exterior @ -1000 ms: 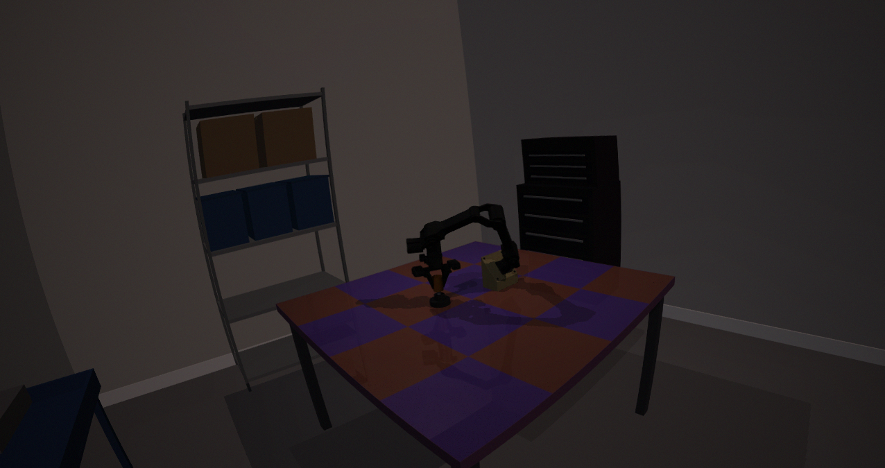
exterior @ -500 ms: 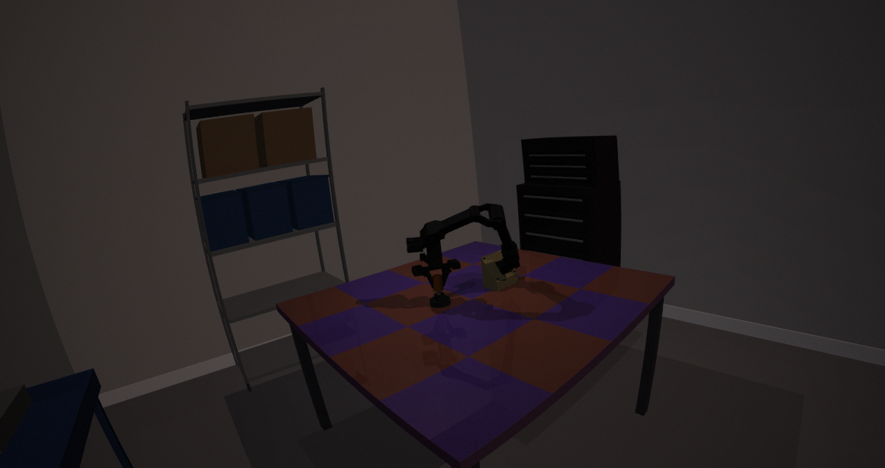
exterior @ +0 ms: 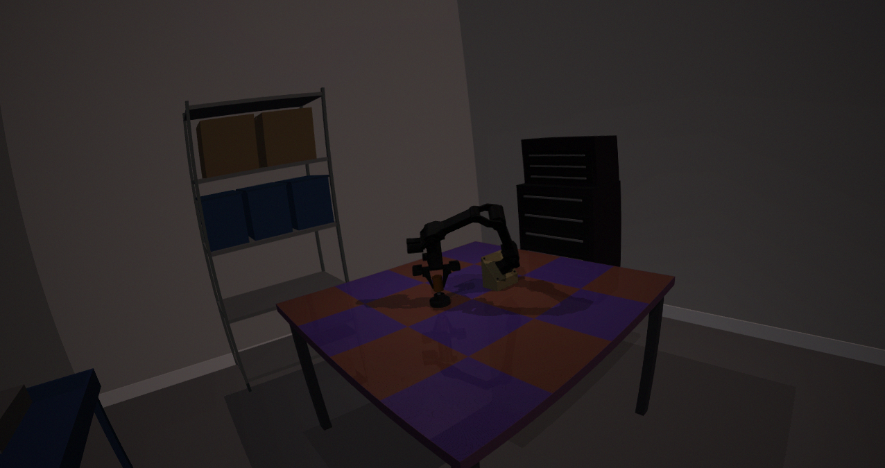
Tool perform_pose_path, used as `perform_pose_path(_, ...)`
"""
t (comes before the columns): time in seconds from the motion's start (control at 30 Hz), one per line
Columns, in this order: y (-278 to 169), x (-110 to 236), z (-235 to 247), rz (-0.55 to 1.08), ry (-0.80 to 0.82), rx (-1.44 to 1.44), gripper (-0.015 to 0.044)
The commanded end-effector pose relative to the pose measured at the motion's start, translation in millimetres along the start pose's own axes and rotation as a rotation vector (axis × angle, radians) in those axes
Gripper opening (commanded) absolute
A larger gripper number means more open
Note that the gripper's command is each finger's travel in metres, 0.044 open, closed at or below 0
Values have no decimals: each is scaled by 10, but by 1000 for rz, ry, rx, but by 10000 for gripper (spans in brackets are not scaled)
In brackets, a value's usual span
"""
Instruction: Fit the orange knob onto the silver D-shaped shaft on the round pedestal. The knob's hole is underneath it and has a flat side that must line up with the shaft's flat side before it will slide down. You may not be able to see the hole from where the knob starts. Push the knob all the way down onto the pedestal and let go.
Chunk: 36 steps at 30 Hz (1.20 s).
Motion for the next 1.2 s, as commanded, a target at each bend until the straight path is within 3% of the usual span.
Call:
perform_pose_path(0.0,6,-2,3,0,2,-5,0)
perform_pose_path(0.5,-7,44,-5,0,2,-5,0)
perform_pose_path(0.73,-1,33,1,0,2,-204,0)
perform_pose_path(1.17,2,0,-2,1,2,-214,0)
Point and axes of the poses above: the point midway between the two fingers, 35 mm back from their tips, its own x axis back along the fingers, its own z axis across the jaws, y = z × x, the point moved 7 cm from there along x, back along the fingers, and after that the axes turned 5 degrees about x, right-handed, at the moved point
